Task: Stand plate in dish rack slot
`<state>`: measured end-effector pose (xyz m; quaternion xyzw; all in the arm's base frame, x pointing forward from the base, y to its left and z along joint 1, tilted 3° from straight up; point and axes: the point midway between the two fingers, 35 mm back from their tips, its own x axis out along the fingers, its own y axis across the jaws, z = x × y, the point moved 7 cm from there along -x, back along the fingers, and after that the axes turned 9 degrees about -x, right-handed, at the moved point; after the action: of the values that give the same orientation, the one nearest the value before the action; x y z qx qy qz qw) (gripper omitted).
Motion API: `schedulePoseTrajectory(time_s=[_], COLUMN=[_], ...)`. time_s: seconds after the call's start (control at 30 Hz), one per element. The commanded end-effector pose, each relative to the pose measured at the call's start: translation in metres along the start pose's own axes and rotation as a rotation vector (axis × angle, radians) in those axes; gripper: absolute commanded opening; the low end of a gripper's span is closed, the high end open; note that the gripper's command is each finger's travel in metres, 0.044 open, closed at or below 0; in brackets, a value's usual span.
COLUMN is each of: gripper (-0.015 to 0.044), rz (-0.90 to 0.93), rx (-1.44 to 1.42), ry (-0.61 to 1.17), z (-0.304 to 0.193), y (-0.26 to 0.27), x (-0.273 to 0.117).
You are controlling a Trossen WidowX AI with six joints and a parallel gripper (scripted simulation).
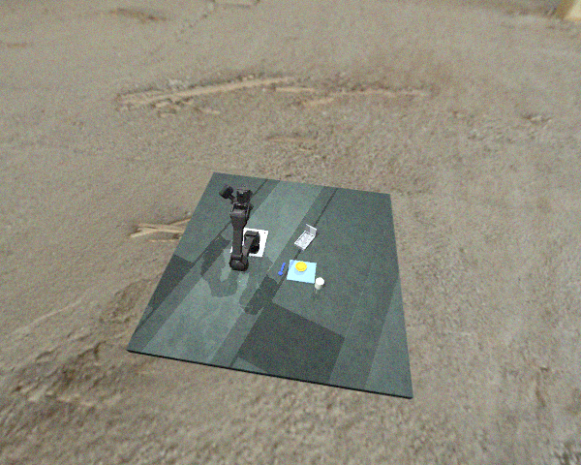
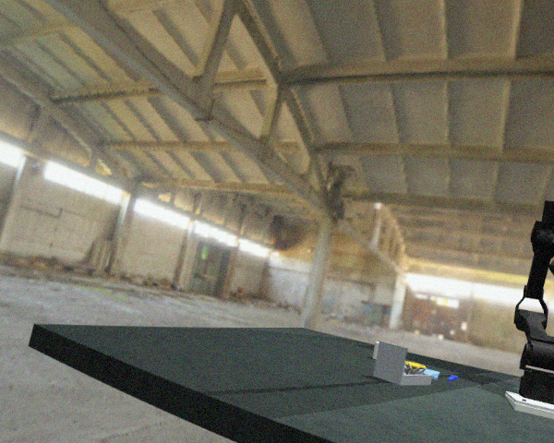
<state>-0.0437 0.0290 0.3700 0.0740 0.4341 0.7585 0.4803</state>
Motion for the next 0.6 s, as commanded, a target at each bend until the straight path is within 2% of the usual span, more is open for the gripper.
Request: schedulePoseTrajectory(time_s=[0.0,0.57], gripper=[0.0400,0.0400], rz=[-0.005,-0.531], rx=[0.000,0.087], ry=[-0.002,-0.153], z=[0.001,0.079], y=[0.000,-0.068], x=[0.001,0.040])
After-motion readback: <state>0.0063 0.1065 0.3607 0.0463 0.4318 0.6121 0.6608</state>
